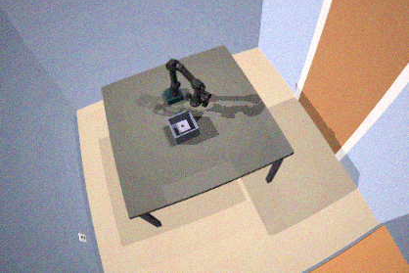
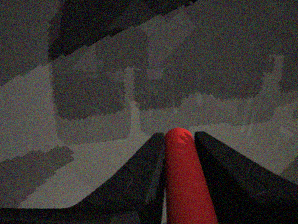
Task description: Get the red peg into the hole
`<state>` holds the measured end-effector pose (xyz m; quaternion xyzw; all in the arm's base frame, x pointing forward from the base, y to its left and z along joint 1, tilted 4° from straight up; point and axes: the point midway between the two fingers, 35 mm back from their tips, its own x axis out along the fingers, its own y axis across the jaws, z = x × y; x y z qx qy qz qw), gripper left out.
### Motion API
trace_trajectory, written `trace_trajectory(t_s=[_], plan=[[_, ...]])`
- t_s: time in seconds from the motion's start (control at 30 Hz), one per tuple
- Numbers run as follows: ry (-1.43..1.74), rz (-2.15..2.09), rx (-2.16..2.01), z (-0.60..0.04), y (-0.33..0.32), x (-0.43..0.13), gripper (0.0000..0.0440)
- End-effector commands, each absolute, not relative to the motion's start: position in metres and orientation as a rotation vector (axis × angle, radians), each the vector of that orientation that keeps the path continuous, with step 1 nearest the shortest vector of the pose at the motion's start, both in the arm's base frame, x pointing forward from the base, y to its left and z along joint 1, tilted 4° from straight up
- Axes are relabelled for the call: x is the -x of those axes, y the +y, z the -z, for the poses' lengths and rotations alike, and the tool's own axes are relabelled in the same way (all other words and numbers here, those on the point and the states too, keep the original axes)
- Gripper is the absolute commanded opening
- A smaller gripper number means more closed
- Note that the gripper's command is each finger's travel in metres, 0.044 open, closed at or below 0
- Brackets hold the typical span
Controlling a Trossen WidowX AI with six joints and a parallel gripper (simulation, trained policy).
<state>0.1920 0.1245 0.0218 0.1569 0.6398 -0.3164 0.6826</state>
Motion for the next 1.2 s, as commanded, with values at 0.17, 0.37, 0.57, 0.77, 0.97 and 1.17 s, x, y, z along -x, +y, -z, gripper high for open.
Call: trace_trajectory(t_s=[0.17, 0.37, 0.57, 0.77, 0.97, 1.17], plan=[[1.36, 0.723, -0.379, -0.058, 0.116, -0.215, 0.0], [1.302, 0.764, -0.425, -0.081, 0.104, -0.234, 0.0], [1.246, 0.811, -0.477, -0.094, 0.085, -0.254, 0.0], [1.203, 0.851, -0.519, -0.101, 0.063, -0.274, 0.0], [1.176, 0.88, -0.544, -0.1, 0.037, -0.293, 0.0], [1.171, 0.886, -0.553, -0.094, 0.012, -0.31, 0.0]])
